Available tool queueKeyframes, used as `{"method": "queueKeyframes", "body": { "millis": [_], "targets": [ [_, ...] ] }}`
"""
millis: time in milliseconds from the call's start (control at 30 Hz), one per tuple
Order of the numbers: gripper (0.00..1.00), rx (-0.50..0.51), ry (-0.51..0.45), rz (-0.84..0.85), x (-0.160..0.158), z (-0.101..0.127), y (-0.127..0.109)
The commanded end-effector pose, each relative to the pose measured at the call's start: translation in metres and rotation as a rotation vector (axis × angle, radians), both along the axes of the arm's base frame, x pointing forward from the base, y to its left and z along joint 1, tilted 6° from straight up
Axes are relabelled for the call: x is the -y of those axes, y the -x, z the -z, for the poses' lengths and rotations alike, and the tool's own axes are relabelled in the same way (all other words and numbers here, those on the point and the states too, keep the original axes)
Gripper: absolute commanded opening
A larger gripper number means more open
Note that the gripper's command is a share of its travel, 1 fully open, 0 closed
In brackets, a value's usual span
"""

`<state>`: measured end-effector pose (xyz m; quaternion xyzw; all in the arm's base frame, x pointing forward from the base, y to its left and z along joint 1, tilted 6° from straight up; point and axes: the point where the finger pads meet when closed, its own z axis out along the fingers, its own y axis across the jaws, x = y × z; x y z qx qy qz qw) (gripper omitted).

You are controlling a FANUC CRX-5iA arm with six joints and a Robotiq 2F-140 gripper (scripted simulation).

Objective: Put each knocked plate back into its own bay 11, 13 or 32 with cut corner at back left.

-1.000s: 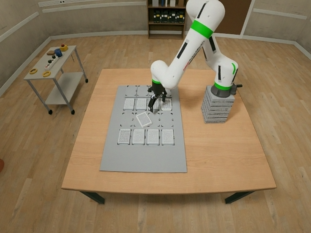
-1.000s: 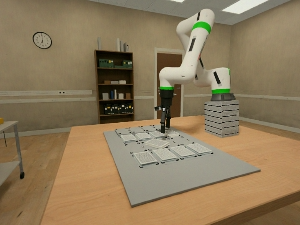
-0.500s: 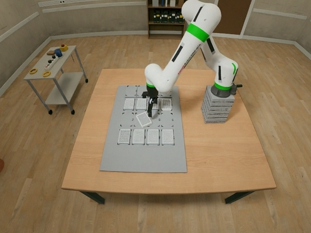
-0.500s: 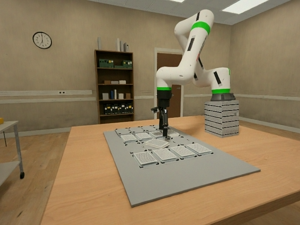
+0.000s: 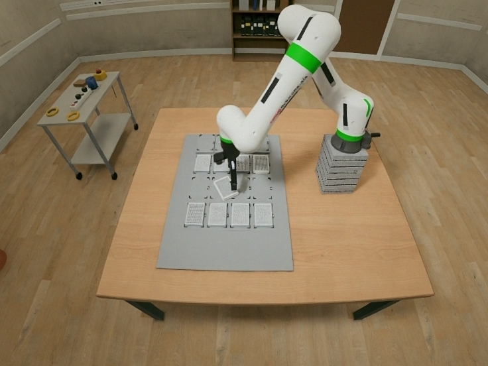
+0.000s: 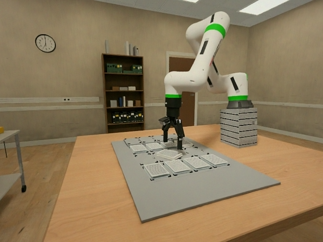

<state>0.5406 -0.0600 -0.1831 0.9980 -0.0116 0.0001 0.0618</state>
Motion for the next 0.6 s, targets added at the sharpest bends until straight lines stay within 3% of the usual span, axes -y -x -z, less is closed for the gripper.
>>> {"method": "queueKeyframes", "body": {
  "millis": [0,167,567],
  "targets": [
    [1.00,-0.032,-0.017,-0.168,-0.011,0.001,-0.018],
    [1.00,-0.050,-0.018,-0.316,-0.021,0.004,-0.035],
    [1.00,-0.050,-0.018,-0.316,-0.023,0.006,-0.038]
  ]
}}
